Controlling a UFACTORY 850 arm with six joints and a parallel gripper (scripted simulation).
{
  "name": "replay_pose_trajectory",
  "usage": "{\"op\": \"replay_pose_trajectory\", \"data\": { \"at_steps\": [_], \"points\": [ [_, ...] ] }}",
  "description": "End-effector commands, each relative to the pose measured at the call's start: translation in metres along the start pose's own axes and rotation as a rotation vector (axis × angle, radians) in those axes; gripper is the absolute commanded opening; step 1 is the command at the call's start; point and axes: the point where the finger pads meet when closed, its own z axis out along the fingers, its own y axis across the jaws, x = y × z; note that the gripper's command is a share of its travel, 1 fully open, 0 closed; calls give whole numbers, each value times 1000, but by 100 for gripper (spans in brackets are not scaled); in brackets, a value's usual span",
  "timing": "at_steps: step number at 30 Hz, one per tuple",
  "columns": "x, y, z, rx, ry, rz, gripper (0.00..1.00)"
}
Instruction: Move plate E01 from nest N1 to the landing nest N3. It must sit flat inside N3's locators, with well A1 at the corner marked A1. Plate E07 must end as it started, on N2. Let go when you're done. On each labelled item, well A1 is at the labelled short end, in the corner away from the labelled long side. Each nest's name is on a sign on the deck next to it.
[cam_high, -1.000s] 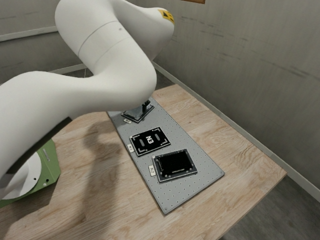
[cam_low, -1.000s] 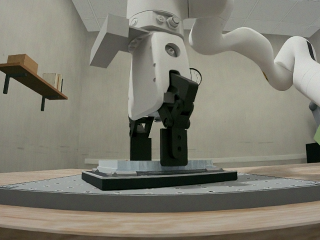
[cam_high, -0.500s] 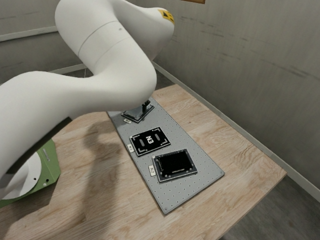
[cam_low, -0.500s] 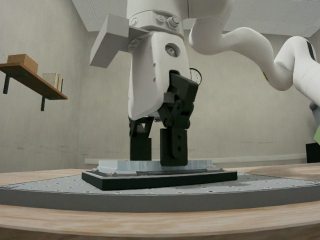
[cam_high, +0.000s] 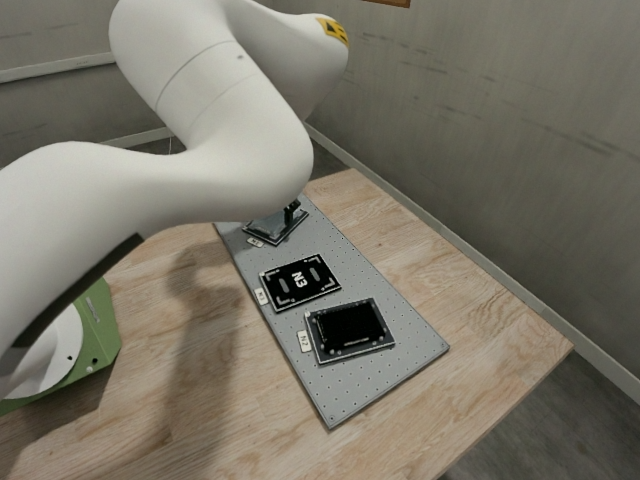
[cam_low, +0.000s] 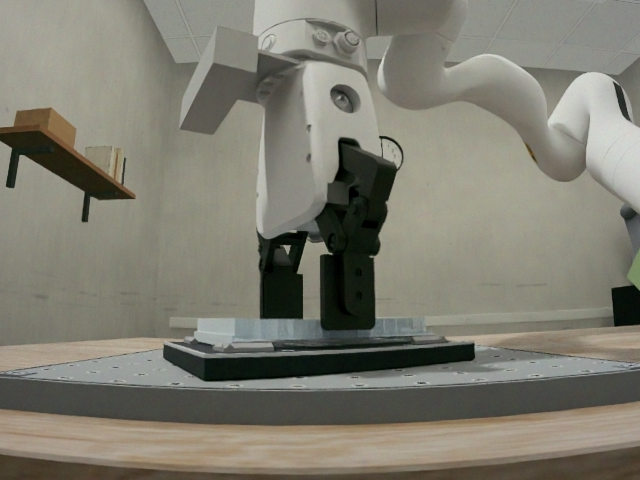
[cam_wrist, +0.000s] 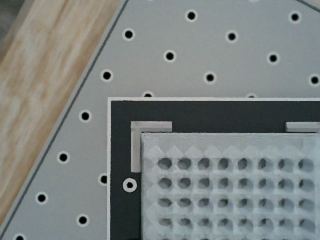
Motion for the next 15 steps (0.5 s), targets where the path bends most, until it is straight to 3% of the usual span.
{"op": "replay_pose_trajectory", "data": {
  "at_steps": [1,15],
  "points": [
    [1,0,-4,0,2,1,0],
    [1,0,-12,0,2,1,0]
  ]
}}
